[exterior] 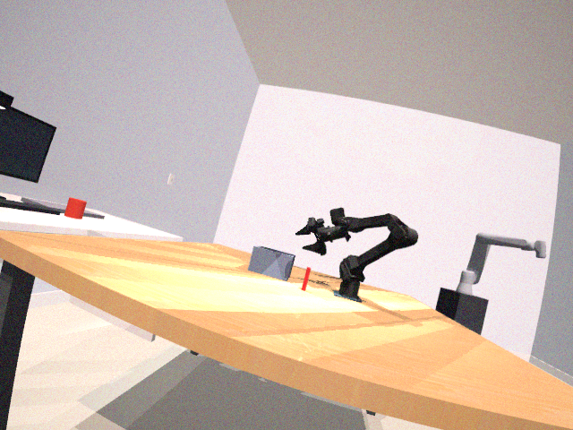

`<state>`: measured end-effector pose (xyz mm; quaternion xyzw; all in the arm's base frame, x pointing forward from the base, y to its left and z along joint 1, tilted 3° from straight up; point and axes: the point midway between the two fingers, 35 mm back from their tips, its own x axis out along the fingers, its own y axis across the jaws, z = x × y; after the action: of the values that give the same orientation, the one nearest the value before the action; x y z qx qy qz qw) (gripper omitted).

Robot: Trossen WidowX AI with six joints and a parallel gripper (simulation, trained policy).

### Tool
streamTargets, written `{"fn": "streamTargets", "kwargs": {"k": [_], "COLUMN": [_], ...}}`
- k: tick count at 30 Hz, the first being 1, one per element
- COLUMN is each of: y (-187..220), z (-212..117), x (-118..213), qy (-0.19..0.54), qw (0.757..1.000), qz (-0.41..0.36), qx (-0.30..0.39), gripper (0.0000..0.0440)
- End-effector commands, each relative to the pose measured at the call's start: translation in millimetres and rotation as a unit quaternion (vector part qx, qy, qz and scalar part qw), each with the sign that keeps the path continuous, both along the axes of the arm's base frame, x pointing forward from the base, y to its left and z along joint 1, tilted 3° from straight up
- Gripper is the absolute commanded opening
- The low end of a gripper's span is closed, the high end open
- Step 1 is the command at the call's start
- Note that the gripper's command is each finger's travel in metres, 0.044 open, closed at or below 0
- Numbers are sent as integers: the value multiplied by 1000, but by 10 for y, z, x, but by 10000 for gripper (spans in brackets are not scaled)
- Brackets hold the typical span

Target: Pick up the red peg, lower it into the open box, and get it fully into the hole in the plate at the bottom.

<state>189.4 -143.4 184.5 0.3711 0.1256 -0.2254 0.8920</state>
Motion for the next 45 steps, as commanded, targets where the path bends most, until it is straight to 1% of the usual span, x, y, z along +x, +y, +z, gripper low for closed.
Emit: {"fn": "streamTargets", "kwargs": {"k": [1, 11, 20, 27, 36, 41, 45], "y": [98, 590, 1103, 1452, 1790, 1939, 2038], "z": [114, 371, 398, 230, -105, -275, -412], "x": [136, 457, 536, 464, 261, 150, 92], "qy": [11, 62, 138, 221, 329, 371, 392], "qw": [1000, 993, 977, 955, 920, 904, 896], "qz": [14, 68, 98, 95, 59, 42, 34], "qx": [17, 75, 133, 173, 203, 206, 205], "gripper": [416, 391, 384, 385, 393, 401, 411]}}
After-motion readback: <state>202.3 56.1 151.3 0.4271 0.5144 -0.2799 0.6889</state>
